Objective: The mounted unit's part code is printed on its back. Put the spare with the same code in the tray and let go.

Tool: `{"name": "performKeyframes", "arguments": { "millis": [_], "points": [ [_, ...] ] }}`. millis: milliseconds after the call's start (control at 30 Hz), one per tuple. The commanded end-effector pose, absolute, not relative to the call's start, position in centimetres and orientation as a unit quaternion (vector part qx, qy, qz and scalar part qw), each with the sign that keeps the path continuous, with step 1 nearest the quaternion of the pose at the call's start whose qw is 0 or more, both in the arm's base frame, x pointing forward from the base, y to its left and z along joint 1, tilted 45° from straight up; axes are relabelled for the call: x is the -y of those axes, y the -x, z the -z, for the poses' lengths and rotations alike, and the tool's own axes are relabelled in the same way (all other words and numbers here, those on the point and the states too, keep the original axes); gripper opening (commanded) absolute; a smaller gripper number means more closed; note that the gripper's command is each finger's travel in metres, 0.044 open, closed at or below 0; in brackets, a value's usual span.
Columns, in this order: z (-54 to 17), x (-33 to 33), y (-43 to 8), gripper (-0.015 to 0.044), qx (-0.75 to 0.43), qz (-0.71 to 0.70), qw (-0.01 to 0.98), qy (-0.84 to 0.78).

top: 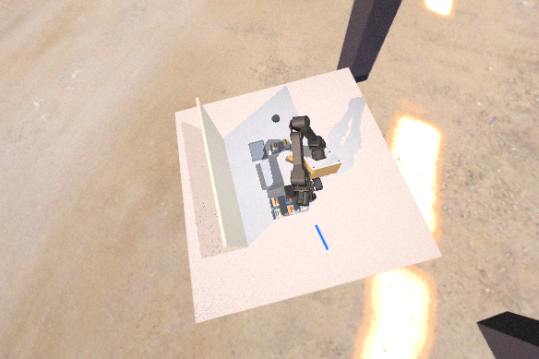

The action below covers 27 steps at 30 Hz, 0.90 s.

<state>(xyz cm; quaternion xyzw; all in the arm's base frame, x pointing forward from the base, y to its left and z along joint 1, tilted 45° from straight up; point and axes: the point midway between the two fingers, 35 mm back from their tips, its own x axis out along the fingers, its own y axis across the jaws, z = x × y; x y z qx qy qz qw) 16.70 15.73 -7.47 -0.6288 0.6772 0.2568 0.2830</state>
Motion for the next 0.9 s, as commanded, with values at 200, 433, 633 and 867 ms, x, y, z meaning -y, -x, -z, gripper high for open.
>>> {"name": "performKeyframes", "arguments": {
  "millis": [200,433,633,867],
  "points": [
    [4.7,-18.8,-16.3,0.0000,-0.673,-0.260,0.294,0.627],
    [2.8,-18.1,-19.5,0.0000,-0.667,-0.275,0.301,0.624],
    [0.7,-16.9,-22.7,0.0000,-0.664,-0.285,0.317,0.615],
    [-1.6,-15.0,-25.8,0.0000,-0.661,-0.289,0.340,0.603]
  ]
}}
